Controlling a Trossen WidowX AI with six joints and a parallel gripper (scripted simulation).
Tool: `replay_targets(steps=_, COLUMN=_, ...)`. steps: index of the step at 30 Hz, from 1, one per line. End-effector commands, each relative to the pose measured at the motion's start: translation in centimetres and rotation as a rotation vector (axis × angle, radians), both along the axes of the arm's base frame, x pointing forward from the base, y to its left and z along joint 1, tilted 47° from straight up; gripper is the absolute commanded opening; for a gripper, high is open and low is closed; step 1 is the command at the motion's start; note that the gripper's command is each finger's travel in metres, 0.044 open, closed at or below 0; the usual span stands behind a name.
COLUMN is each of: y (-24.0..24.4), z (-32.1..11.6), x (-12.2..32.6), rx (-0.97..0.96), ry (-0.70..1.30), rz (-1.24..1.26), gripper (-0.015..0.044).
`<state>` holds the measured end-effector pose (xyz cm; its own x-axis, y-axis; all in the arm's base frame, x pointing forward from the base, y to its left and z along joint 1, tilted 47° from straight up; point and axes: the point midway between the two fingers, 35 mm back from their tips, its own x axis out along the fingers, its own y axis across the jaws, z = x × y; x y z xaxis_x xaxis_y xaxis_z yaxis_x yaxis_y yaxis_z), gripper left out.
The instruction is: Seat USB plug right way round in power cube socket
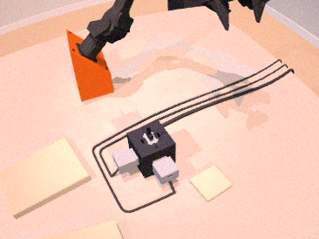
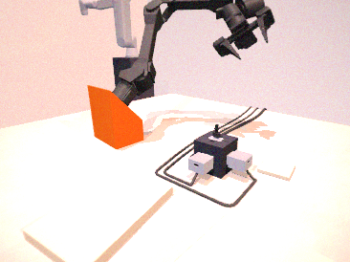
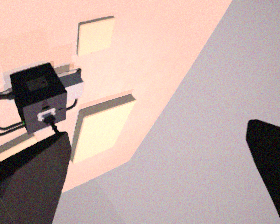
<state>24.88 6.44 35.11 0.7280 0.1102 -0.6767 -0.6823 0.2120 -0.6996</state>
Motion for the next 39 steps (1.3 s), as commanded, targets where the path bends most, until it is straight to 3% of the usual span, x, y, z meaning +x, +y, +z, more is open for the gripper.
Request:
replay_targets(steps=1, y=0.0, z=-0.3, x=0.2, rx=-0.005, ry=0.011, rz=0.006, gripper=0.0426)
replay_targets(steps=9, y=-2.3, z=-12.5, x=5.8, rx=-0.009, ry=0.416, rz=0.251, gripper=0.044)
replay_targets(steps=14, y=-5.4, z=-20.3, x=6.9, rx=0.202, ry=0.575, rz=0.405, gripper=0.044)
replay_targets(steps=19, y=-8.6, z=-25.9, x=6.8, rx=0.494, ry=0.56, rz=0.483, gripper=0.044)
replay_targets(steps=39, y=-8.4, z=-26.8, x=7.1, rx=0.535, ry=0.545, rz=0.487, gripper=0.044)
